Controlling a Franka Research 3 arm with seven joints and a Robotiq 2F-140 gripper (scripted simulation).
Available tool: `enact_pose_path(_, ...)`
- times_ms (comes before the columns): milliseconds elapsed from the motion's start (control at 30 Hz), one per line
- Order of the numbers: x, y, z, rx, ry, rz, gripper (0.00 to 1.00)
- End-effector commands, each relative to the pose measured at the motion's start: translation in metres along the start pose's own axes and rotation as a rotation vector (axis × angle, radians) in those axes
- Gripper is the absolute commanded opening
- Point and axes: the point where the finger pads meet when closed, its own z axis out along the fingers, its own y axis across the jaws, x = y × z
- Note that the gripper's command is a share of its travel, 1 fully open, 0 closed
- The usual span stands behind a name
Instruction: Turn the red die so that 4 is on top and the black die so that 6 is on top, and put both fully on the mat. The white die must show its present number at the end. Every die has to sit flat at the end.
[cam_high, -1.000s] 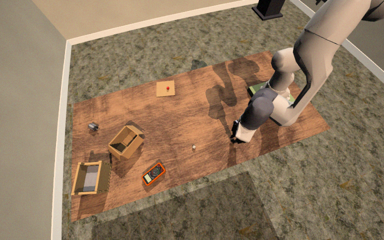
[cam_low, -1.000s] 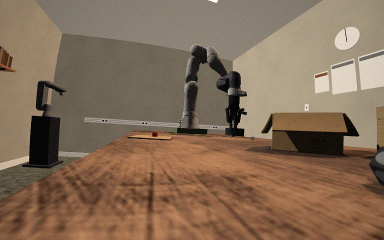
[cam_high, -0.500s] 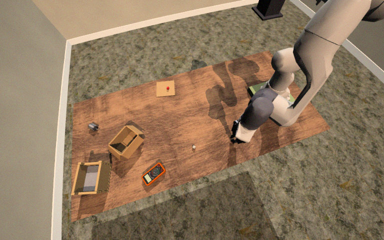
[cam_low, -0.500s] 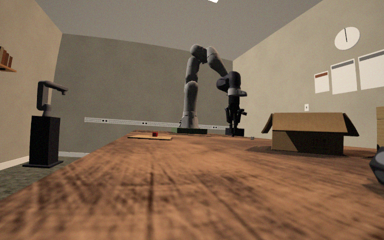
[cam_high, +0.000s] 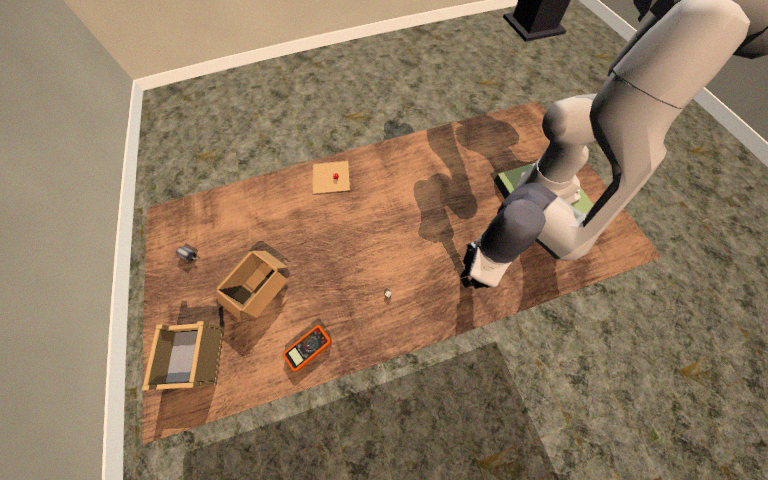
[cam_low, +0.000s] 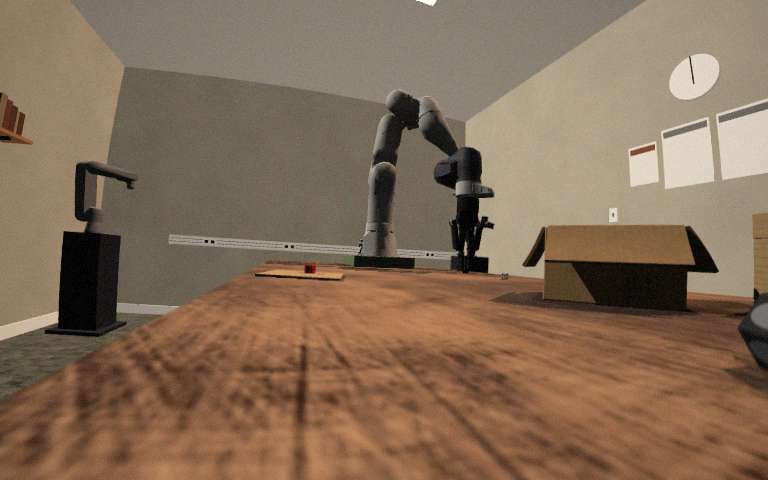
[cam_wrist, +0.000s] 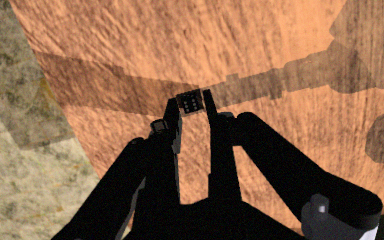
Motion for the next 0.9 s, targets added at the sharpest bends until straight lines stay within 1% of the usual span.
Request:
enact_pose_path(0,0.0032,-0.0023,0.0029,0.011,0.005,-0.028,0.27)
enact_pose_path(867,0.0031,-0.0023,0.0056,0.011,0.005,-0.028,0.27)
